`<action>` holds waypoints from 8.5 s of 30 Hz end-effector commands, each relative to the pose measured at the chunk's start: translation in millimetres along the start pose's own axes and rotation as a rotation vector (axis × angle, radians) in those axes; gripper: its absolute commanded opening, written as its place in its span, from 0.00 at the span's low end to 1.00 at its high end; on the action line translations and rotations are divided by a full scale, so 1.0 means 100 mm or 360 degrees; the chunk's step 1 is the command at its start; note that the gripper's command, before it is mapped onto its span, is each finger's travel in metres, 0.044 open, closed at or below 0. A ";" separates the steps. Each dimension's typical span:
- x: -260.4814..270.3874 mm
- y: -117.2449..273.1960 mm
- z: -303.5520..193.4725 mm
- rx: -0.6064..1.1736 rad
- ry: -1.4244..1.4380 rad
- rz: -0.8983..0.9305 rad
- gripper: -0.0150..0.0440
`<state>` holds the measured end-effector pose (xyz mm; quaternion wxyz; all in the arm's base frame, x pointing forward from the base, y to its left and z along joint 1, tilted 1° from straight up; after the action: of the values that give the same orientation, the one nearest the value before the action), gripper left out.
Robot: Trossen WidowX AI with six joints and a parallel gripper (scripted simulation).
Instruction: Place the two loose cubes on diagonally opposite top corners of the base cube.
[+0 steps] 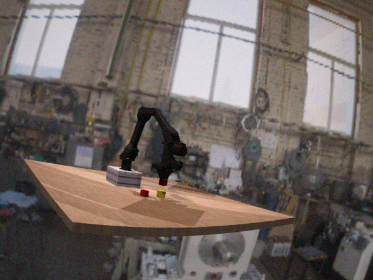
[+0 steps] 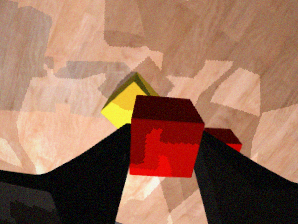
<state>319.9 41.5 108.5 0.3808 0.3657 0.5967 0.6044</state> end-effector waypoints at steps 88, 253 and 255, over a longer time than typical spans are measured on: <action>-0.29 0.15 -0.26 0.0004 -0.1209 -0.0012 0.70; 0.25 -0.03 -0.32 0.0007 0.0103 0.0004 0.43; 0.25 -0.03 -0.32 0.0007 0.0103 0.0004 0.43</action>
<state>280.1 49.7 106.0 0.3616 0.3490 0.6085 0.6141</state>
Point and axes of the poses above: the point midway between the two fingers, 35 mm back from their tips, its own y axis back along the fingers, its own x axis across the jaws, z = x × y, the point moved 7 cm from there along y, back along the fingers, and after that the axes turned 8 degrees about y, right-handed, at the moved point
